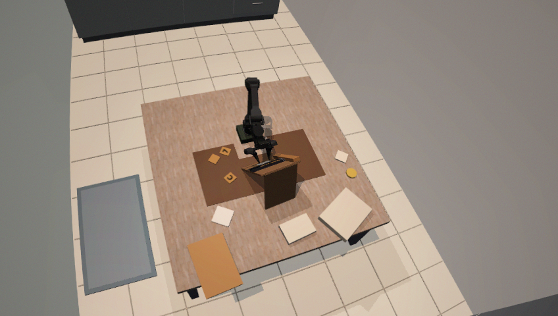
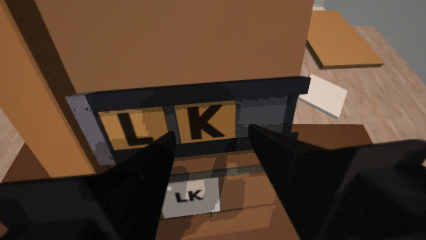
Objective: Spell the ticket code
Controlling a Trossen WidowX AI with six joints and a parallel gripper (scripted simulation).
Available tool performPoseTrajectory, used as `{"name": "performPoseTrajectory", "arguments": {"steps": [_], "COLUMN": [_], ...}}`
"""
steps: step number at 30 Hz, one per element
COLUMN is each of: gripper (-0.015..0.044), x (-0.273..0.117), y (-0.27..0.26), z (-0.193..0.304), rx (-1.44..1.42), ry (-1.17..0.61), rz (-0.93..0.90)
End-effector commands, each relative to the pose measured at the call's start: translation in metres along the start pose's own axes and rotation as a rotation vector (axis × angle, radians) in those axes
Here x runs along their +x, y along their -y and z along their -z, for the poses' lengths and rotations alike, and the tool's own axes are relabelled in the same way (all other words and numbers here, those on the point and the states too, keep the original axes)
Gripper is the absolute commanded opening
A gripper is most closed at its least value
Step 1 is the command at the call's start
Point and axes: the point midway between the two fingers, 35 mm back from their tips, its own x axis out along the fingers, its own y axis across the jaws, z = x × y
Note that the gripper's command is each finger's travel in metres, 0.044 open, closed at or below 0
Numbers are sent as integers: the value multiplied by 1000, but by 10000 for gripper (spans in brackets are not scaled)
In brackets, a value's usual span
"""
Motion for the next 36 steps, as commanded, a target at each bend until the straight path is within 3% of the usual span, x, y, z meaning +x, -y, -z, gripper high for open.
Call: {"name": "performPoseTrajectory", "arguments": {"steps": [1, 36], "gripper": [295, 295], "x": [-3, -18], "y": [0, -1], "z": [0, 1], "rx": [-7, -7], "ry": [4, 3], "rz": [-3, -3]}}
